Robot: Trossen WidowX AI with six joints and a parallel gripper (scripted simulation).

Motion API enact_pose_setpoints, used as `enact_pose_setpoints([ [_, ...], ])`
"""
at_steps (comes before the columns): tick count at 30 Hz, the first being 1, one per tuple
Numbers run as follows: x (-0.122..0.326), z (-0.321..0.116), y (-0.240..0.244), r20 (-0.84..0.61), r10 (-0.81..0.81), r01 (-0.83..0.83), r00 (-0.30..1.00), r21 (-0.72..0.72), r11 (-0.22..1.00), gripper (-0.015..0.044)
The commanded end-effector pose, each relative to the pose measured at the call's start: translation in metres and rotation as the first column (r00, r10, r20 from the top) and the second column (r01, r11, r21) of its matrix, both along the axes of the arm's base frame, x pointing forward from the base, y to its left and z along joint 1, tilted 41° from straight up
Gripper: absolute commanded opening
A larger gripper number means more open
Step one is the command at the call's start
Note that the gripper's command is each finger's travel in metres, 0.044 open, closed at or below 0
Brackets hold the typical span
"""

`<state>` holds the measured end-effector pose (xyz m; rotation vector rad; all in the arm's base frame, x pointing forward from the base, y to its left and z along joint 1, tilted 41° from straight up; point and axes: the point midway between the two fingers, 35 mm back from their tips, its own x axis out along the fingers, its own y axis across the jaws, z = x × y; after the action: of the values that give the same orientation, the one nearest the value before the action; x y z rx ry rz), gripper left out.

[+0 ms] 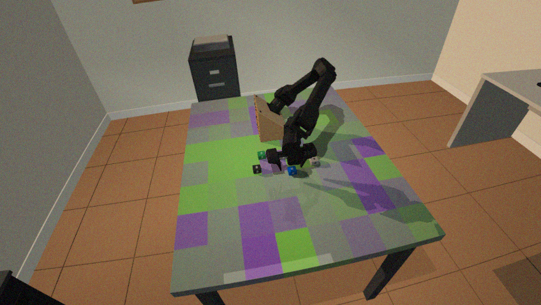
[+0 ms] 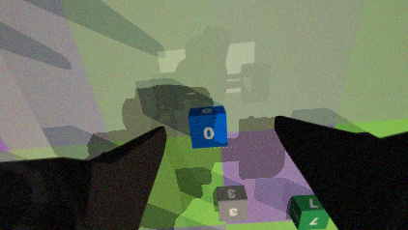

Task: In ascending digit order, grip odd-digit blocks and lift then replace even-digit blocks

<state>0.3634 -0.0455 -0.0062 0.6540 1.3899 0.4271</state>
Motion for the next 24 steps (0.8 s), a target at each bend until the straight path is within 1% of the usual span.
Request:
enact_pose_setpoints([
  [1, -0.001, -0.009, 0.008, -0.015, 0.0, 0.0, 1.0, 0.011, 1.0, 0.04],
  [14, 0.0, -0.02, 0.017, -0.014, 0.0, 0.0, 1.0, 0.012, 1.0, 0.04],
  [24, 0.0, -0.02, 0.017, -0.014, 0.0, 0.0, 1.0, 0.012, 1.0, 0.0138],
])
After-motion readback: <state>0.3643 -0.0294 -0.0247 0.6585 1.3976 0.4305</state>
